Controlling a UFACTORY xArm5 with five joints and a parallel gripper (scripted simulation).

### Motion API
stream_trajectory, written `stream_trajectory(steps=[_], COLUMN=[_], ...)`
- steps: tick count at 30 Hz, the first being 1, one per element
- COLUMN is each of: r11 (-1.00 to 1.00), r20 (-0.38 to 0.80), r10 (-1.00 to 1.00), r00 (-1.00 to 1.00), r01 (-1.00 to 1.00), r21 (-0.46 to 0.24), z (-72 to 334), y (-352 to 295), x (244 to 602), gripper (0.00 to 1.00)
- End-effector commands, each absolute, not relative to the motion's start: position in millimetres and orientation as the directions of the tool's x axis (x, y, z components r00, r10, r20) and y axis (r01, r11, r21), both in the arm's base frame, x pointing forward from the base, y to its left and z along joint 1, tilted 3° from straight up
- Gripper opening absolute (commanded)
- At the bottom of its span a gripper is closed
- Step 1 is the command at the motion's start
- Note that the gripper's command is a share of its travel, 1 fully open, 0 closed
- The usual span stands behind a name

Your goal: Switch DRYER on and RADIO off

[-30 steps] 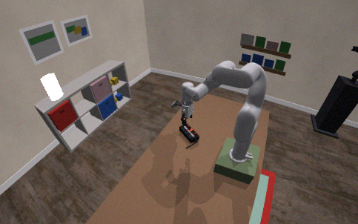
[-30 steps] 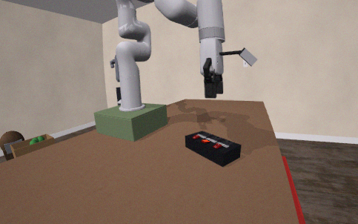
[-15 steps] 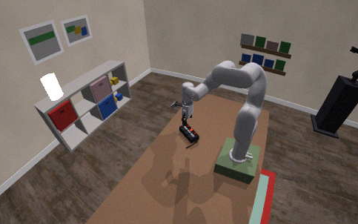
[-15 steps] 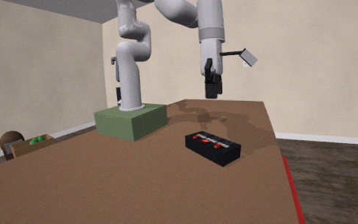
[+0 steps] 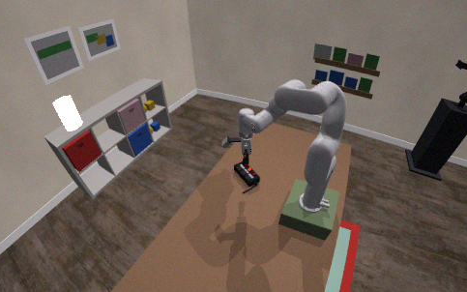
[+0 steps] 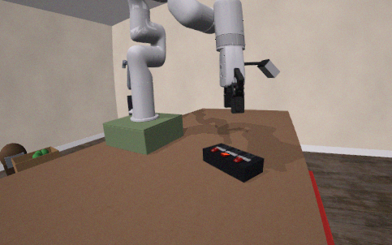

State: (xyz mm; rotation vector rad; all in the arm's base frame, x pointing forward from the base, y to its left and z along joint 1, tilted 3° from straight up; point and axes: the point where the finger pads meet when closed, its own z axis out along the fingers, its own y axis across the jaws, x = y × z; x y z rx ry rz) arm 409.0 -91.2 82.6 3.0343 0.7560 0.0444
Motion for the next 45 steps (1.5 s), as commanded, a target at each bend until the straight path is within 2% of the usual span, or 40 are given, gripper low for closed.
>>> stream_trajectory(steps=[1, 5, 6, 12, 20, 22, 23, 33, 37, 39, 41, 43, 44, 45], r11=[-0.72, -0.651, -0.54, -0.302, 0.069, 0.069, 0.207, 0.616, 0.755, 0.755, 0.861, 0.863, 0.863, 0.863], r20=[0.02, 0.016, 0.011, 0.001, -0.012, -0.012, -0.017, -0.029, -0.033, -0.033, -0.037, -0.038, -0.038, -0.038], r10=[0.694, 0.759, 0.842, 0.953, 0.998, 0.998, 0.978, 0.788, 0.656, 0.656, 0.509, 0.505, 0.505, 0.505], r00=[0.719, 0.651, 0.539, 0.302, -0.069, -0.069, -0.206, -0.616, -0.754, -0.754, -0.86, -0.862, -0.862, -0.862], r01=[0.694, 0.759, 0.841, 0.953, 0.997, 0.997, 0.978, 0.787, 0.656, 0.656, 0.509, 0.505, 0.505, 0.505], r21=[0.031, 0.033, 0.035, 0.035, 0.03, 0.03, 0.028, 0.018, 0.013, 0.013, 0.008, 0.007, 0.007, 0.007], z=[75, 71, 69, 58, 44, 44, 43, 34, 33, 33, 33, 33, 33, 33], y=[-100, -103, -105, -115, -127, -127, -128, -136, -137, -137, -137, -137, -137, -137], x=[409, 408, 407, 404, 399, 399, 398, 395, 394, 394, 394, 394, 394, 394], gripper=[1.0, 1.0, 1.0, 1.0, 1.0, 1.0, 1.0, 1.0, 1.0, 1.0, 1.0, 1.0, 0.0, 0.0])
